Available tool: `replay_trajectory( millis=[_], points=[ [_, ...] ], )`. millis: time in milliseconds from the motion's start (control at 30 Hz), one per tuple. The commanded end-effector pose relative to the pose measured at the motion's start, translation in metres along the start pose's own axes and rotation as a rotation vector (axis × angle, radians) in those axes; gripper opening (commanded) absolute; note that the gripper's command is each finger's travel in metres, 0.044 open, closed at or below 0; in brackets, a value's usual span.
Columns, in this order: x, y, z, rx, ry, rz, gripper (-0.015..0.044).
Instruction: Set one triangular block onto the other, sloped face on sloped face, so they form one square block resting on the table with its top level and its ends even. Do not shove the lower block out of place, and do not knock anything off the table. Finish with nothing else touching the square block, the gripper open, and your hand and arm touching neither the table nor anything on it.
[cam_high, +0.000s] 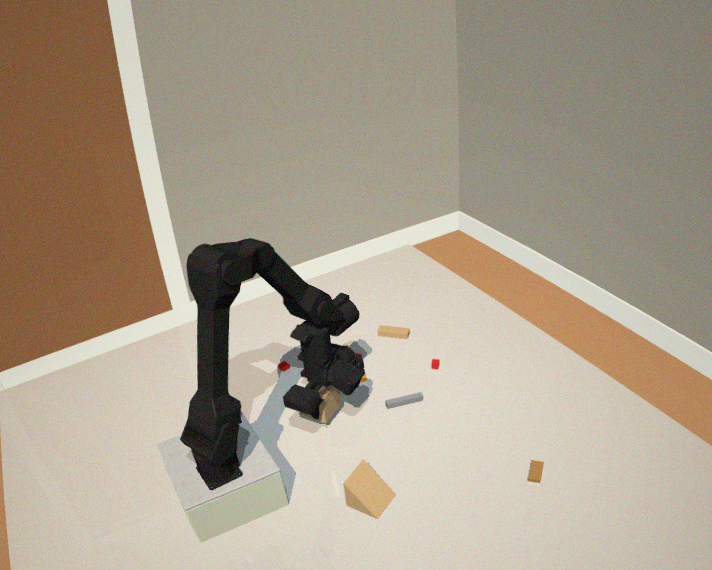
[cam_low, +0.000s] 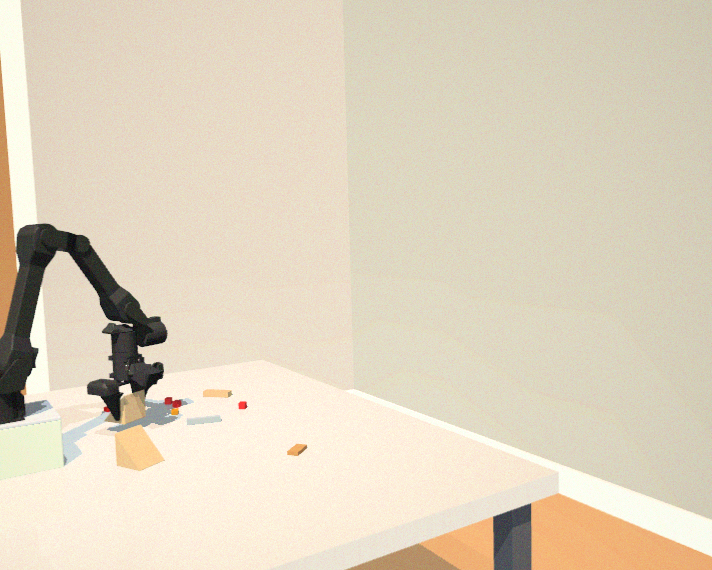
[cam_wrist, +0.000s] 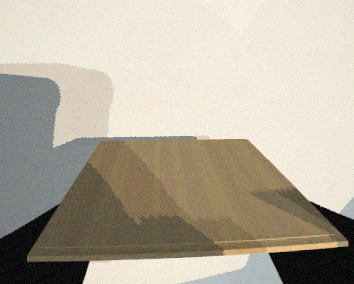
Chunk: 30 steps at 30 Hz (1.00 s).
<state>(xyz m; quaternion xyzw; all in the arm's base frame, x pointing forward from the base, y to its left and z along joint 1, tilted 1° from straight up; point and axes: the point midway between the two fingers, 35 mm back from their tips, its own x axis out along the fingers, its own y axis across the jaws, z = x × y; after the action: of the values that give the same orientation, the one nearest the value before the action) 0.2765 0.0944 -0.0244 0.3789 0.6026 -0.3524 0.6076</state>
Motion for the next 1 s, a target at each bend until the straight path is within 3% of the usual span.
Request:
replay_trajectory(
  millis=[0, 967],
  points=[
    [0.0, 0.0, 0.0, 0.132, 0.003, 0.002, 0.0],
    [0.025, -0.001, 0.0, 0.127, 0.001, 0.0, 0.0]
  ],
)
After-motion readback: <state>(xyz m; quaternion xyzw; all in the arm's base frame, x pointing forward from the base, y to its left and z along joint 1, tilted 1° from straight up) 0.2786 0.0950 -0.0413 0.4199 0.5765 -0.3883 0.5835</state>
